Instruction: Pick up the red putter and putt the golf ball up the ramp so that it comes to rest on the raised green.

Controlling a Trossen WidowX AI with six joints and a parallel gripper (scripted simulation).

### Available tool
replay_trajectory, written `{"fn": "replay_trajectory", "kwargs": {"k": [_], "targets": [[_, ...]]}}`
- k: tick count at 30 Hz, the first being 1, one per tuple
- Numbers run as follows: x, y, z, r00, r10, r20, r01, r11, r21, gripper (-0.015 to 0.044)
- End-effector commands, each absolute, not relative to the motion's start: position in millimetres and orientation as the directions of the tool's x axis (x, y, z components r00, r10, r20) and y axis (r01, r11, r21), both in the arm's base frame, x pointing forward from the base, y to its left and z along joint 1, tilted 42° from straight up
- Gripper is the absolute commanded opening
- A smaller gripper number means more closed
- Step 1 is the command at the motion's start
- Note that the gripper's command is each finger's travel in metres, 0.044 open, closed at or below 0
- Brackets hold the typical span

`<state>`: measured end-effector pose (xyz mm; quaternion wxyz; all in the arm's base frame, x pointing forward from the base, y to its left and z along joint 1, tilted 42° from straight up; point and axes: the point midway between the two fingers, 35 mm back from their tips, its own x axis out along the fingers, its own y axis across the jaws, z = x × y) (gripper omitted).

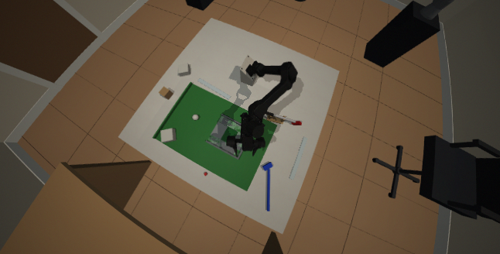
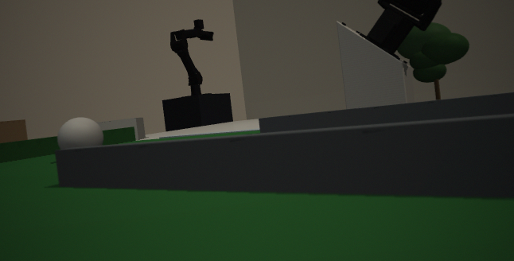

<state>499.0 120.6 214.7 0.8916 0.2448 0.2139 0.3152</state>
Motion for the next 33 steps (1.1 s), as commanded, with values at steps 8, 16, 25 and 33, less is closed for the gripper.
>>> {"fn": "replay_trajectory", "kwargs": {"k": [8,16,25,33], "targets": [[423.0,141.4,187.2,0.513,0.705,-0.490,0.068,0.536,0.842,0.0440],[345.3,147.0,172.3,0.292,0.710,-0.640,0.551,0.422,0.720,0.0440],[270.6,148.4,172.1,0.070,0.700,-0.711,0.866,0.311,0.391,0.0440],[223.8,148.4,179.4,-0.069,0.686,-0.724,0.964,0.233,0.128,0.0440]]}}
